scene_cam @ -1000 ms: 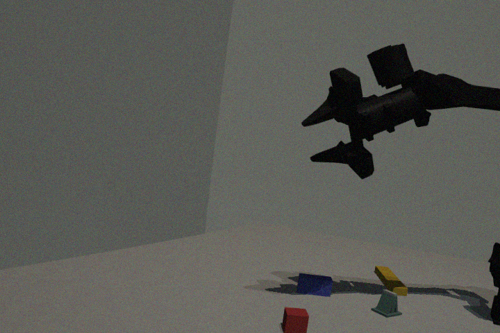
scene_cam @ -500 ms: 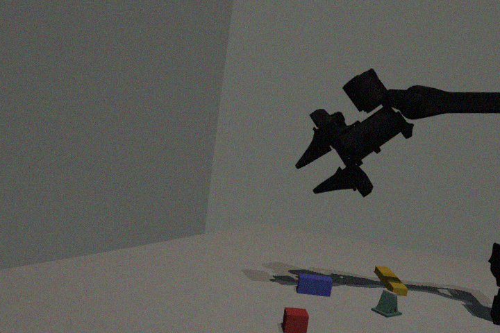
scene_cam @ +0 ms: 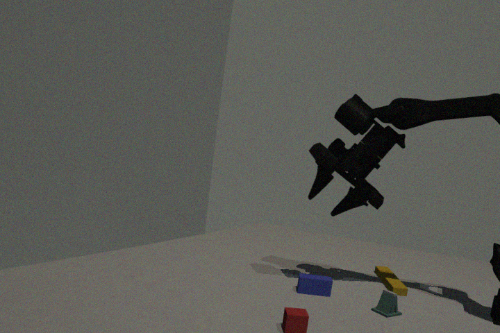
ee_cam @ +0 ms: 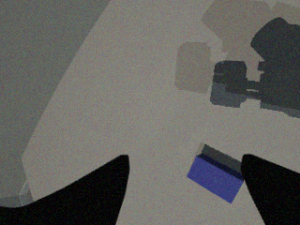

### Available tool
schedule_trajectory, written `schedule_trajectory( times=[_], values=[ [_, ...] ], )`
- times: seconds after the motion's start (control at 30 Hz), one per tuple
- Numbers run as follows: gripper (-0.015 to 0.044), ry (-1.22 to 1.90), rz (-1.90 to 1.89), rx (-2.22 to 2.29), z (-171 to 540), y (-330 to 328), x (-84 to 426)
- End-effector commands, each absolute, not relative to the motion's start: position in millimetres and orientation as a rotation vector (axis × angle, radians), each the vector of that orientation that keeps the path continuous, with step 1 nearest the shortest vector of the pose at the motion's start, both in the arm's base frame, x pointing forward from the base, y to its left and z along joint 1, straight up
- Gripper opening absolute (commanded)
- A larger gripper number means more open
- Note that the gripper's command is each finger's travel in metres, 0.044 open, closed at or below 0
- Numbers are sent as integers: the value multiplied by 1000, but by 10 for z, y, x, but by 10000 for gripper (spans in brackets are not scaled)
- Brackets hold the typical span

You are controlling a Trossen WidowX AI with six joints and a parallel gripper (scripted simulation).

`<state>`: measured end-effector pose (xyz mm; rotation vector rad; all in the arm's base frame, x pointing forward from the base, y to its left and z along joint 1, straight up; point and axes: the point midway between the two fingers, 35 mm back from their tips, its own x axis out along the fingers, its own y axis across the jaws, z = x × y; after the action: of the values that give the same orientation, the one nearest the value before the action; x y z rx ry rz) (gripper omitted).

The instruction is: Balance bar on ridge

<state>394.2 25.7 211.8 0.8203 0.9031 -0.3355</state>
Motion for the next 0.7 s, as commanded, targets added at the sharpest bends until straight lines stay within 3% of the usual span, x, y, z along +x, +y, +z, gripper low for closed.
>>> schedule_trajectory(
  times=[0.0,0.67],
  values=[
    [315,939,-405,812,1993,29,3902],
    [315,1145,-719,832,1479,-1041,3384]
  ],
)
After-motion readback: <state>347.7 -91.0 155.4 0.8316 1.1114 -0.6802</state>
